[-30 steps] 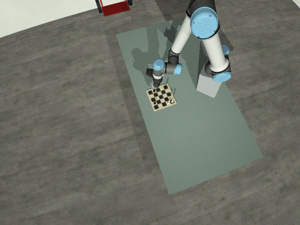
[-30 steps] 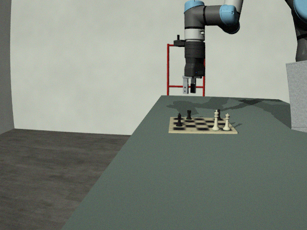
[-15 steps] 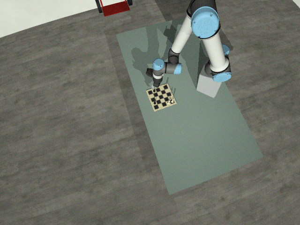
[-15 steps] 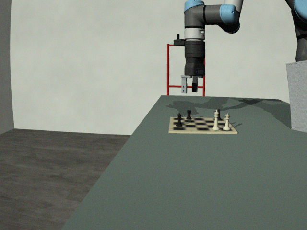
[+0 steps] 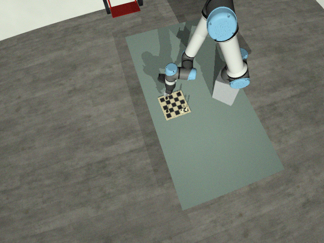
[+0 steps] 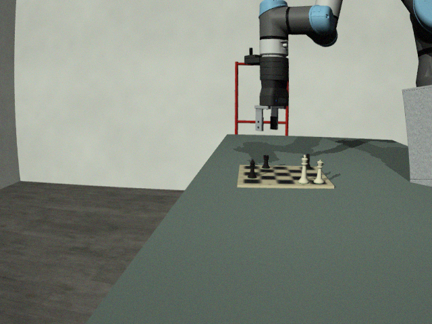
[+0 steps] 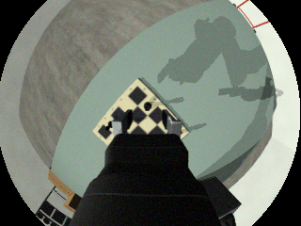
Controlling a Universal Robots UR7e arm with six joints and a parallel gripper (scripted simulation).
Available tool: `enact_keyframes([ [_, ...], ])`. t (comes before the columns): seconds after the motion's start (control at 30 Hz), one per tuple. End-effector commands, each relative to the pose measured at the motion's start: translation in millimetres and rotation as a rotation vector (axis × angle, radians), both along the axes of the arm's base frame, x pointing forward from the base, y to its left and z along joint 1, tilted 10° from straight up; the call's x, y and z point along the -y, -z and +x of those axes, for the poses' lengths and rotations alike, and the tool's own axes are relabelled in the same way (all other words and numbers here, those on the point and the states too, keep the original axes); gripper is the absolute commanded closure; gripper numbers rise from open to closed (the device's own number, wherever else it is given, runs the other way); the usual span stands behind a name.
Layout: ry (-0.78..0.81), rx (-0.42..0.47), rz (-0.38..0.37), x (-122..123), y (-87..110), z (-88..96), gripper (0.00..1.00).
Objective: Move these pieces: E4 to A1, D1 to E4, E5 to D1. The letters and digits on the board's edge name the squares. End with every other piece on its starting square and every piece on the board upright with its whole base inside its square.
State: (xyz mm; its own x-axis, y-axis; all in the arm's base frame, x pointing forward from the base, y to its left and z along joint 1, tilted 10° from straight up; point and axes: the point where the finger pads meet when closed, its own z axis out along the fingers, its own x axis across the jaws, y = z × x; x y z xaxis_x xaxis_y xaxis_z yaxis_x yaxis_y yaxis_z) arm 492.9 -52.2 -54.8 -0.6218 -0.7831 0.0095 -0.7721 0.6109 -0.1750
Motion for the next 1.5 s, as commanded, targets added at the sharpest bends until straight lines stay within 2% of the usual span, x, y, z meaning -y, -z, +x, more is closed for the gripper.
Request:
enact_keyframes([
  [0.0, 0.000, 0.002, -0.001, -1, -8.1, -0.4, 0.00],
  [0.1, 0.000, 0.002, -0.001, -2, -18.2, -1.8, 0.00],
  [0.17, 0.000, 0.002, -0.001, -2, -18.2, -1.8, 0.00],
  [0.47, 0.000, 0.002, -0.001, -7, -57.9, -7.2, 0.00],
  [0.63, 0.000, 0.002, -0.001, -8, -71.7, -9.0, 0.00],
  [1.47, 0.000, 0.002, -0.001, -9, -74.5, -9.4, 0.00],
])
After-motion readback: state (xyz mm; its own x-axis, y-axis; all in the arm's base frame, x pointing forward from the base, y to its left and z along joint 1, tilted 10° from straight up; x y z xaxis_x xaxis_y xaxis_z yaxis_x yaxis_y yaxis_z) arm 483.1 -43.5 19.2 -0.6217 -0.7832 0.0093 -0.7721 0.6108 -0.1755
